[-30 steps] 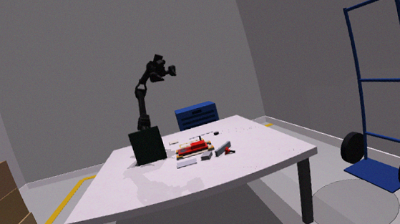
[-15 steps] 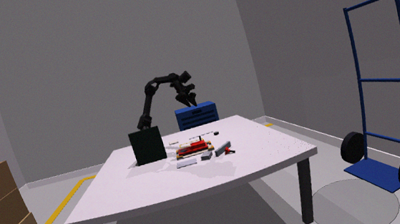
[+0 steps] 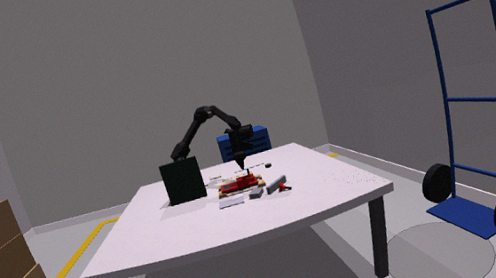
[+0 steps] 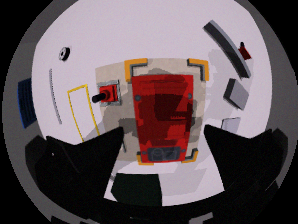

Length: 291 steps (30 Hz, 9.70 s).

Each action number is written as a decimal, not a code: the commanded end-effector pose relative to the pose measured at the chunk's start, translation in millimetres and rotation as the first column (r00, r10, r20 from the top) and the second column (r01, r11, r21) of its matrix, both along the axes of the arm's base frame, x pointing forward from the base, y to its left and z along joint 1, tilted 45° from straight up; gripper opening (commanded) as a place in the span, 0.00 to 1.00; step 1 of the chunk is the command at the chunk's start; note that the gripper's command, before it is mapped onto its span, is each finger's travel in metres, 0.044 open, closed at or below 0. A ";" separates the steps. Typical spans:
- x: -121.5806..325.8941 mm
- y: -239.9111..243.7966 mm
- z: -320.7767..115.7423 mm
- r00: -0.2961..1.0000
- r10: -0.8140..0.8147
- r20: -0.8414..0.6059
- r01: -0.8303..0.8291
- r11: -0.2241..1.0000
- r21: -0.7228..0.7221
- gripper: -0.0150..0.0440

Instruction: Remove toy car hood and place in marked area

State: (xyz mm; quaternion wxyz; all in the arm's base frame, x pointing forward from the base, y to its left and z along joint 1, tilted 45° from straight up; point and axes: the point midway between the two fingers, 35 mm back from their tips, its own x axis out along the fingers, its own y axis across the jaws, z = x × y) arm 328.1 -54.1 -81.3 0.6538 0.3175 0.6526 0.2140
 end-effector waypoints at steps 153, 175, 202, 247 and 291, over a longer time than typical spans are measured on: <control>-0.7 29.5 -36.5 1.000 0.005 0.023 -0.005 1.000 0.004 0.25; -3.4 5.1 -2.4 1.000 -0.001 0.009 0.001 1.000 0.008 0.25; 0.7 114.2 117.0 1.000 0.001 0.018 -0.001 1.000 -0.002 0.25; -8.8 165.9 124.3 1.000 0.005 0.020 -0.005 1.000 0.011 0.25; -8.4 197.7 94.8 1.000 0.005 0.020 -0.005 1.000 0.016 0.25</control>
